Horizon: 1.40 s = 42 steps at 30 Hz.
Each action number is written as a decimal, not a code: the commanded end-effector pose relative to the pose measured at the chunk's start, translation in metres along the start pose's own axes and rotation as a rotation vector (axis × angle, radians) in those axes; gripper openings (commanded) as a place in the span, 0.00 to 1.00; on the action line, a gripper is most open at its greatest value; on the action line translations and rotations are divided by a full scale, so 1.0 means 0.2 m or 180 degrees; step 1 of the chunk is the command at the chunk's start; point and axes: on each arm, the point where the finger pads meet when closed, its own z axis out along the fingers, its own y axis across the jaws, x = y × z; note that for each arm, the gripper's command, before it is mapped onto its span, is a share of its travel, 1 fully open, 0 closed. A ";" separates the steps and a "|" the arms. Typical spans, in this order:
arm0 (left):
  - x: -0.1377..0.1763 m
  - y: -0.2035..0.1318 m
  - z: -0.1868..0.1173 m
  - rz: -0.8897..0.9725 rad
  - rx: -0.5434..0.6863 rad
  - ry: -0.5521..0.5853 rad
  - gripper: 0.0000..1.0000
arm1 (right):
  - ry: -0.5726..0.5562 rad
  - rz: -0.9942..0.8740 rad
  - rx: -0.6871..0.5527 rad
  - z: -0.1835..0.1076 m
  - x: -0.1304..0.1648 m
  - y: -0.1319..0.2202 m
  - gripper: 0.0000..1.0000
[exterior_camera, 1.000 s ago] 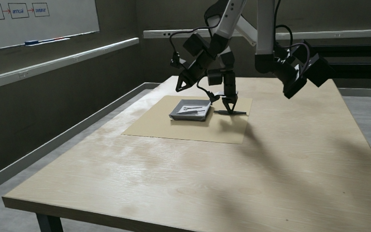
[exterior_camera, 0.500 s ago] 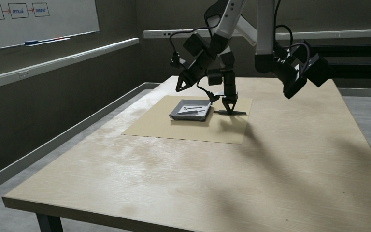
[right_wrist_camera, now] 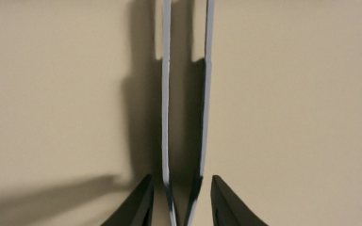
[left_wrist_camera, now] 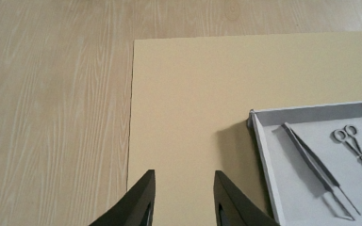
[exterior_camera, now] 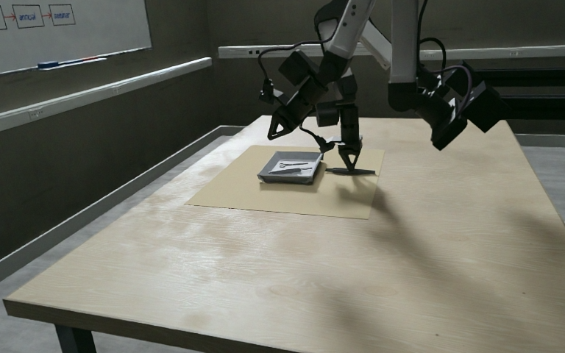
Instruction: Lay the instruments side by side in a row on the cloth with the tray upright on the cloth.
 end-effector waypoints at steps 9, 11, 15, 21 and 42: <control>-0.03 0.00 0.00 0.0000 -0.0008 -0.0050 0.33 | 0.0039 -0.0011 0.0046 -0.22 0.04 -0.02 0.32; -0.03 0.00 0.00 0.0000 -0.0008 -0.0050 0.33 | 0.0055 -0.0013 0.0055 -0.27 0.03 -0.02 0.32; -0.03 0.00 0.00 0.0000 -0.0008 -0.0050 0.33 | -0.0055 0.0022 -0.0036 -0.27 -0.02 0.02 0.32; -0.03 0.00 0.00 0.0000 -0.0008 -0.0050 0.33 | 0.0082 -0.0013 0.0077 -0.22 0.05 -0.03 0.32; -0.03 0.00 0.00 0.0000 -0.0008 -0.0050 0.33 | -0.0385 0.0157 -0.0271 -0.27 -0.38 -0.01 0.32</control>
